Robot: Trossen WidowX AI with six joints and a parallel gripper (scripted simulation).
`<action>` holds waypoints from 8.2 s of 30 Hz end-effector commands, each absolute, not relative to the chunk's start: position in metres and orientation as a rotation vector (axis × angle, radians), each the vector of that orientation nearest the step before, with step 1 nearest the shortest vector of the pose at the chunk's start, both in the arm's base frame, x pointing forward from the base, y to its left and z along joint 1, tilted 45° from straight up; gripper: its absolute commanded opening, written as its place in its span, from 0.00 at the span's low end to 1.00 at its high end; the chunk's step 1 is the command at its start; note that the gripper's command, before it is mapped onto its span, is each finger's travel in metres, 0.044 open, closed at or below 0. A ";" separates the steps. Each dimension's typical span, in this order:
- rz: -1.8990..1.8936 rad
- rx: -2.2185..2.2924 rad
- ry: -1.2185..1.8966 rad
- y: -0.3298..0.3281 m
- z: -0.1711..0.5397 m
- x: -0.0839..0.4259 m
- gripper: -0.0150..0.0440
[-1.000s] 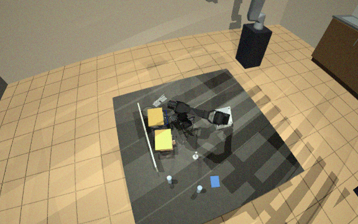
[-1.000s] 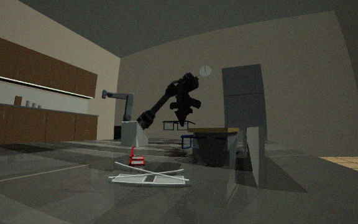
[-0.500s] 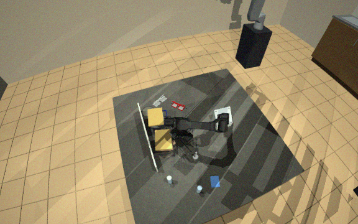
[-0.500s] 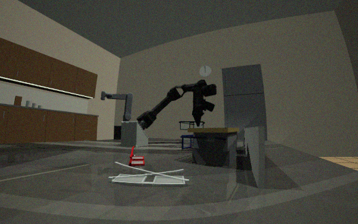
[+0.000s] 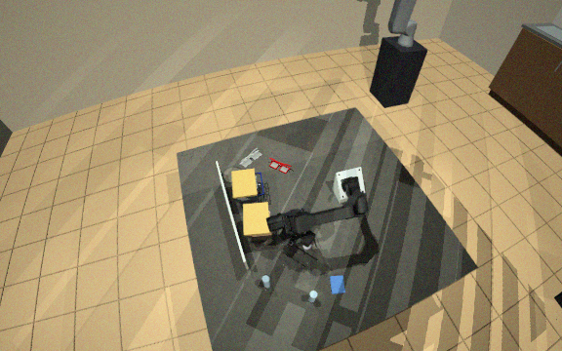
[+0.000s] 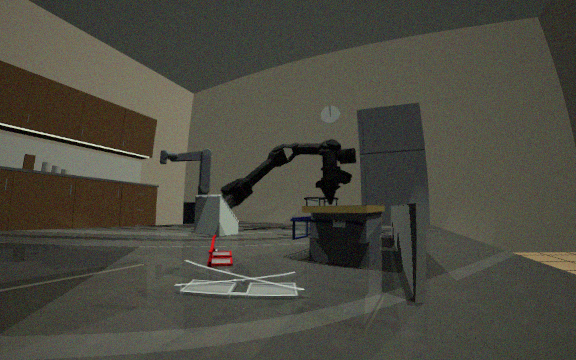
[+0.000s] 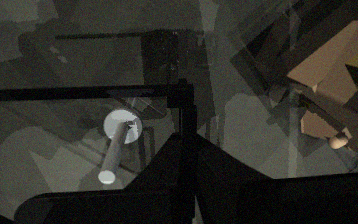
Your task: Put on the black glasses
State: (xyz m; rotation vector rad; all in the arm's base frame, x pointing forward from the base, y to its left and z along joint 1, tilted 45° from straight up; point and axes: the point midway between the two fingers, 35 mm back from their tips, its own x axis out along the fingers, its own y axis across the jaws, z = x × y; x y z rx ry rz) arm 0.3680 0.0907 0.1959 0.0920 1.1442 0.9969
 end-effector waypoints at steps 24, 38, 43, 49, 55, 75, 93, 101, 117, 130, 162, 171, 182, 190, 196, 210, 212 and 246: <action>1.004 0.091 1.131 0.137 0.162 0.372 0.25; 1.004 0.091 1.131 0.136 0.162 0.380 0.25; 1.004 0.091 1.131 0.136 0.162 0.382 0.25; 1.004 0.091 1.131 0.136 0.162 0.385 0.25; 1.004 0.091 1.131 0.136 0.162 0.387 0.25; 1.004 0.091 1.130 0.136 0.164 0.395 0.25; 1.004 0.090 1.130 0.137 0.165 0.402 0.25; 1.004 0.090 1.130 0.137 0.166 0.405 0.25; 1.004 0.090 1.129 0.138 0.167 0.410 0.25; 1.004 0.090 1.129 0.139 0.169 0.414 0.25; 1.004 0.090 1.129 0.141 0.171 0.421 0.25; 1.004 0.090 1.129 0.140 0.170 0.419 0.25; 1.003 0.089 1.130 0.132 0.174 0.416 0.25; 1.002 0.088 1.132 0.100 0.202 0.410 0.25; 0.983 0.104 1.149 0.096 0.209 0.406 0.25; 0.696 0.321 1.342 0.116 0.232 0.376 0.25; 0.649 0.355 1.363 0.119 0.235 0.371 0.25; -0.173 0.990 1.449 0.144 0.283 0.289 0.25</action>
